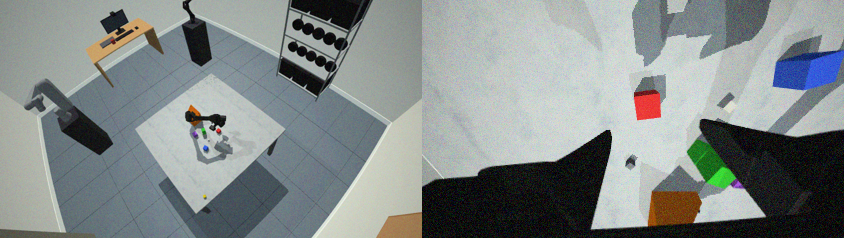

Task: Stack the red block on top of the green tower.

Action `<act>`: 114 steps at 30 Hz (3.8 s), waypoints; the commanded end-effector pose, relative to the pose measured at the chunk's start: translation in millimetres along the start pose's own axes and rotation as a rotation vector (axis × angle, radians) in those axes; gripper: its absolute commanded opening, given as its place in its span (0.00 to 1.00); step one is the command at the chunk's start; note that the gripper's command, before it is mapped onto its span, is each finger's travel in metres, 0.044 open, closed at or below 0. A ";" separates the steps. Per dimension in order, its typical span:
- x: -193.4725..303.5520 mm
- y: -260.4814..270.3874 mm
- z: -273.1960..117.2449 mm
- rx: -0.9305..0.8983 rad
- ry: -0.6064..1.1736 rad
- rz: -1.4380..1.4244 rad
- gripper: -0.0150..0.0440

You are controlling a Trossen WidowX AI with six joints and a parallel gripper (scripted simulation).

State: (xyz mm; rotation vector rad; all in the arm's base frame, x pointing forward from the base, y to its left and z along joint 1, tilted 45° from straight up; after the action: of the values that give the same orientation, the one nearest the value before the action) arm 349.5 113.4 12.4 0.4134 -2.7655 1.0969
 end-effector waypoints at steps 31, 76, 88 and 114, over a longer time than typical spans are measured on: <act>-0.1 -0.8 78.8 0.008 0.005 -0.009 1.00; 1.3 -1.8 101.2 0.006 0.003 -0.007 0.51; 0.1 -0.8 64.6 0.007 0.005 -0.009 0.25; 4.7 -3.4 -17.8 0.003 0.005 -0.009 0.25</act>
State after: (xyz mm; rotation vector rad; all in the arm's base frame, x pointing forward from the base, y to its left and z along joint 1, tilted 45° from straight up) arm 349.4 124.2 23.8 0.4311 -2.7534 1.1052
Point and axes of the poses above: the point midway between the two fingers, 35 mm back from their tips, its own z axis out along the fingers, its own y axis across the jaws, x = y × z, the point moved 5 cm from there along -z, back along the fingers, and after that the axes turned 13 degrees about -z, right-handed, at the moved point
